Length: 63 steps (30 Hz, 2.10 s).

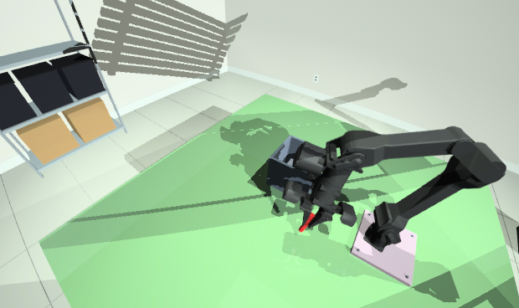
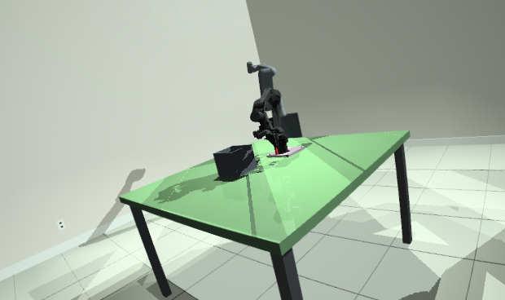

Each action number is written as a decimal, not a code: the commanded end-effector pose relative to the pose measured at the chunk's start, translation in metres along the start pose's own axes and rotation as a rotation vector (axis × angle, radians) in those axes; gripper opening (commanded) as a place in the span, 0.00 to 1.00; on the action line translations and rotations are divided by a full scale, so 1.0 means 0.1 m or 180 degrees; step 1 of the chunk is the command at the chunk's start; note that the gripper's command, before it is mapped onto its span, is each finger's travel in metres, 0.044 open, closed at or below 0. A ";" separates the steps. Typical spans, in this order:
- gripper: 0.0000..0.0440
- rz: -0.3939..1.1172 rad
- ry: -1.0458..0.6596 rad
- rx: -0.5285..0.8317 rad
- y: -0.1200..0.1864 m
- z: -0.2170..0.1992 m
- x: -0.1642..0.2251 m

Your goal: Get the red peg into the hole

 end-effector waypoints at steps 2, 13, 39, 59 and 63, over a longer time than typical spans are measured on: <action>0.00 -0.0069 0.0115 -0.0207 0.24 0.08 -0.01; 0.00 -0.0500 0.0185 -0.0563 0.85 0.17 -0.20; 0.00 -0.1108 -0.0385 -0.0269 1.36 -0.02 -1.12; 0.00 -0.0941 -0.0577 -0.0069 1.20 -0.10 -1.75; 0.00 -0.0880 -0.0563 -0.0048 1.11 -0.11 -1.85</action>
Point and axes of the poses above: the point midway between the two fingers, 35 mm back from their tips, its own y axis back along the fingers, its own z axis across the jaws, x = y × z, the point moved 3 cm from there along y, back along the fingers, and after that the axes turned 15 degrees about y, right-handed, at the moved point
